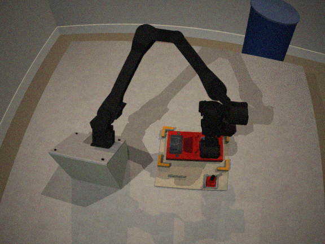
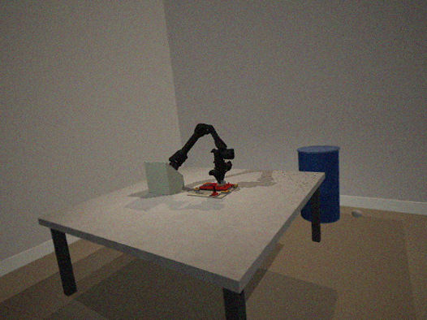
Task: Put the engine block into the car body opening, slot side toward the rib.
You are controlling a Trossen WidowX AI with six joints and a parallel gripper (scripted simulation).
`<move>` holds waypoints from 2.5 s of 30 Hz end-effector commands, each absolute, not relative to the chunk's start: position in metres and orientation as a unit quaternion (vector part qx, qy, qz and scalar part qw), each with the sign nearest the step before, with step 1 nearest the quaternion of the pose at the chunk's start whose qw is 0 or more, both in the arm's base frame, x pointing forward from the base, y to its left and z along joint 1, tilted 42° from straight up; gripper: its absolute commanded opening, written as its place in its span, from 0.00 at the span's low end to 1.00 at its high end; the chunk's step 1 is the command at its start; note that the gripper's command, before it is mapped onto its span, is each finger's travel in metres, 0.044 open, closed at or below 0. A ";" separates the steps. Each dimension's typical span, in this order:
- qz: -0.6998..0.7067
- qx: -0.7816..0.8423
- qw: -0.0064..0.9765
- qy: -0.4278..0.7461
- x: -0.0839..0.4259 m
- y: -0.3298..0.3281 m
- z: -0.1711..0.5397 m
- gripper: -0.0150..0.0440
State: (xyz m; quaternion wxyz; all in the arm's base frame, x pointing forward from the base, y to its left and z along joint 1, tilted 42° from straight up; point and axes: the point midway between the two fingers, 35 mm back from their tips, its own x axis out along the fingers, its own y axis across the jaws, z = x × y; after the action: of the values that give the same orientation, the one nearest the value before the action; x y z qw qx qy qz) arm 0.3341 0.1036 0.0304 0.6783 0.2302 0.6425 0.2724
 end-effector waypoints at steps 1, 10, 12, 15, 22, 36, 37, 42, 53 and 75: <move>0.272 0.233 0.677 0.643 0.334 0.105 0.030 0.52; 0.272 0.233 0.677 0.643 0.334 0.107 0.027 0.52; 0.272 0.233 0.677 0.643 0.334 0.107 0.027 0.52; 0.273 0.230 0.678 0.642 0.334 0.106 0.027 0.61; 0.273 0.230 0.678 0.642 0.334 0.106 0.027 0.92; 0.272 0.233 0.677 0.643 0.334 0.096 0.038 1.00; 0.272 0.233 0.677 0.643 0.334 0.096 0.038 1.00; 0.272 0.233 0.677 0.643 0.334 0.096 0.038 0.78; 0.272 0.233 0.677 0.643 0.334 0.096 0.038 0.29; 0.272 0.233 0.677 0.643 0.334 0.096 0.038 0.43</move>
State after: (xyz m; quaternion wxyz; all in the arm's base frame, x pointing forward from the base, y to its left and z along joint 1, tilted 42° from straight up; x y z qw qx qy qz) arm 0.3341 0.0962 0.0374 0.6770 0.2335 0.6434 0.2704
